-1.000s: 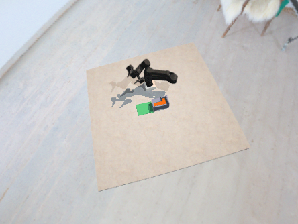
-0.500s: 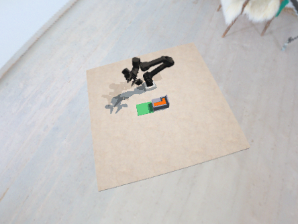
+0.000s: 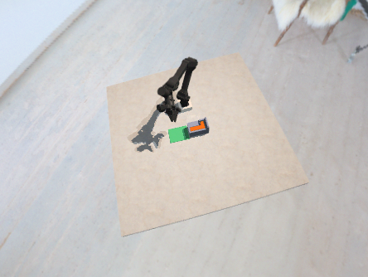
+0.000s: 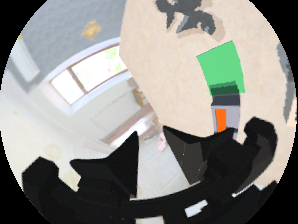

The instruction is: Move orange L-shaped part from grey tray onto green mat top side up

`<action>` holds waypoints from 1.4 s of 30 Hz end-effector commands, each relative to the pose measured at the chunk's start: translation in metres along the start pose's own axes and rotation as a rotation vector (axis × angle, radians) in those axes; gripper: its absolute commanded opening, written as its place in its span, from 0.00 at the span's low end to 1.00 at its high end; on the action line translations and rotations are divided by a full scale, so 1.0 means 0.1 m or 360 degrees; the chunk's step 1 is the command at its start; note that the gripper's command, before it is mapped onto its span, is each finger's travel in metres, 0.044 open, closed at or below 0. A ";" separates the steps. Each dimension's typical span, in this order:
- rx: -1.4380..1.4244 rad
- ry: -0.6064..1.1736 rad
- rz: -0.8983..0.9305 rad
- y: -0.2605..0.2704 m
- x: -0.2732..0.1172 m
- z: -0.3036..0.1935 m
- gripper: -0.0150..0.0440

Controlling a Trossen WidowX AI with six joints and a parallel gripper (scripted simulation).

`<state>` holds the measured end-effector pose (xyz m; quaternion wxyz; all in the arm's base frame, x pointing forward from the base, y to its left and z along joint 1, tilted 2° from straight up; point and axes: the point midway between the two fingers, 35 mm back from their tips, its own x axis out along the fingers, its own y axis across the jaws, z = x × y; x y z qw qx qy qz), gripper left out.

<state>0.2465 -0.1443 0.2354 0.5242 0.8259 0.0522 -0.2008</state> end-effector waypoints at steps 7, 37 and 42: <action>-0.1028 0.0370 -0.0887 -0.74 0.53 -0.86 0.56; -0.2718 0.1245 -0.1786 -1.94 0.33 -1.70 0.56; -0.2718 0.1246 -0.1786 -2.37 0.51 -1.51 0.56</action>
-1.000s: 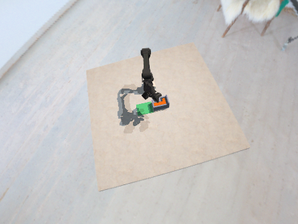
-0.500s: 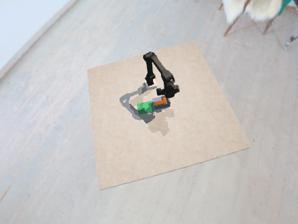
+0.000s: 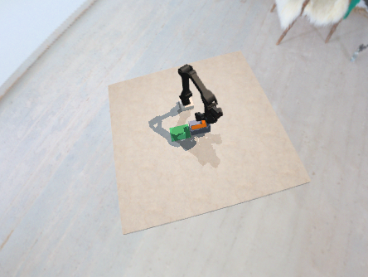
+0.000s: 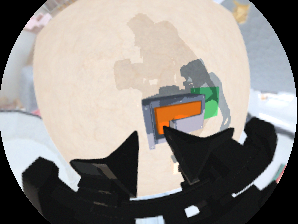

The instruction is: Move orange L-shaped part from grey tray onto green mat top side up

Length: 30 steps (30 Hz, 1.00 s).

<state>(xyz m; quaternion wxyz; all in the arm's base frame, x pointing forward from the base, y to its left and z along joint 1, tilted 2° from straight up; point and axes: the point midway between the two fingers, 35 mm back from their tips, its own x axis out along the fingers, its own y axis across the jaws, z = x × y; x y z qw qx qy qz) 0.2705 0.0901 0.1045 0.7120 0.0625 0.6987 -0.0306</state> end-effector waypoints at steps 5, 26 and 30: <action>-0.0011 0.0031 -0.0022 -0.03 0.36 -0.07 0.56; -0.0011 0.0031 -0.0022 -0.03 0.61 -0.07 0.56; -0.0011 0.0031 -0.0022 -0.04 0.68 -0.07 0.56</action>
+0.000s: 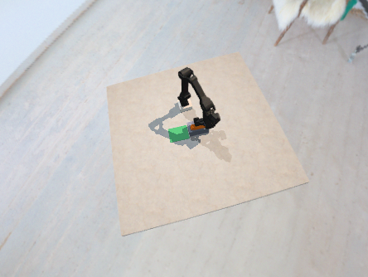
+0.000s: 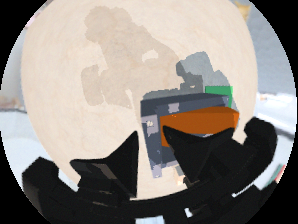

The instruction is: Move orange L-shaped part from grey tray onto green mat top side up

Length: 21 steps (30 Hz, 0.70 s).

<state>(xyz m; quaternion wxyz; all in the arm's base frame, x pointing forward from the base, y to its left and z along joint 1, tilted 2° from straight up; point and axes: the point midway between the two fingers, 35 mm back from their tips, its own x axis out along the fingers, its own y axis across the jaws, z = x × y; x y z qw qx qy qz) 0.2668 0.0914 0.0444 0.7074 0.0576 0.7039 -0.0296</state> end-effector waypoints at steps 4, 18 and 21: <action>0.0001 0.0010 -0.0011 -0.02 0.12 -0.02 0.56; 0.0001 0.0010 -0.0011 -0.02 0.12 -0.02 0.56; 0.0001 0.0010 -0.0011 -0.02 0.12 -0.02 0.56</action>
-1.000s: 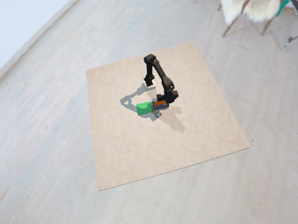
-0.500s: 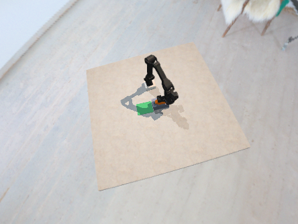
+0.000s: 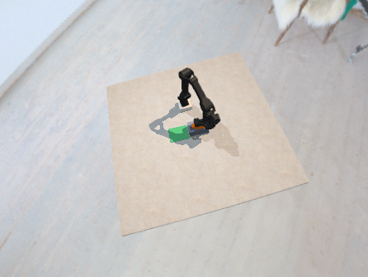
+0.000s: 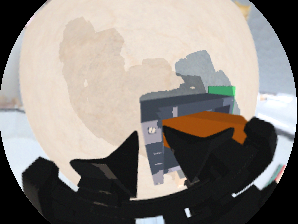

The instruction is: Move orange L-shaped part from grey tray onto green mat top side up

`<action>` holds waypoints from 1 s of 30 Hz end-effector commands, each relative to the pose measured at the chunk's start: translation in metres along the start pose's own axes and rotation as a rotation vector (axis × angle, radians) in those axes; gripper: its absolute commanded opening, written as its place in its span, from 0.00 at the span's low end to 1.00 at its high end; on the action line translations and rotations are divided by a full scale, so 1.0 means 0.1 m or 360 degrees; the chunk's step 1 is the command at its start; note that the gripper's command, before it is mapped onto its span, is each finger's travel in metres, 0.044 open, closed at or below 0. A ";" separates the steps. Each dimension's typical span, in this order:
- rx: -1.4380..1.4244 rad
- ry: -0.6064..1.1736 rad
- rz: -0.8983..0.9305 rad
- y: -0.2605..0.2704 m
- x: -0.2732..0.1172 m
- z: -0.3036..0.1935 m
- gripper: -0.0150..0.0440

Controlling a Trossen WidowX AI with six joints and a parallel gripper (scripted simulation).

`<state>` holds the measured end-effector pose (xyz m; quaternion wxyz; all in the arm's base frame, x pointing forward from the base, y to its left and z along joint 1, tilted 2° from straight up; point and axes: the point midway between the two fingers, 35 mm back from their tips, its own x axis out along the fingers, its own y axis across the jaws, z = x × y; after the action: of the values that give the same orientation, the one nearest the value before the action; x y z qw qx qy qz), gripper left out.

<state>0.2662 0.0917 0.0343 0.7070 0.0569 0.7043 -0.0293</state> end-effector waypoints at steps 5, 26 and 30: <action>0.0000 0.0000 0.0000 0.00 0.00 0.00 0.56; 0.0003 0.0007 -0.0010 0.07 -0.57 0.03 0.56; 0.0003 0.0008 -0.0011 0.00 -1.06 -0.01 0.56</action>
<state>0.2655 0.0943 0.0984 0.6967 0.0544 0.7144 -0.0357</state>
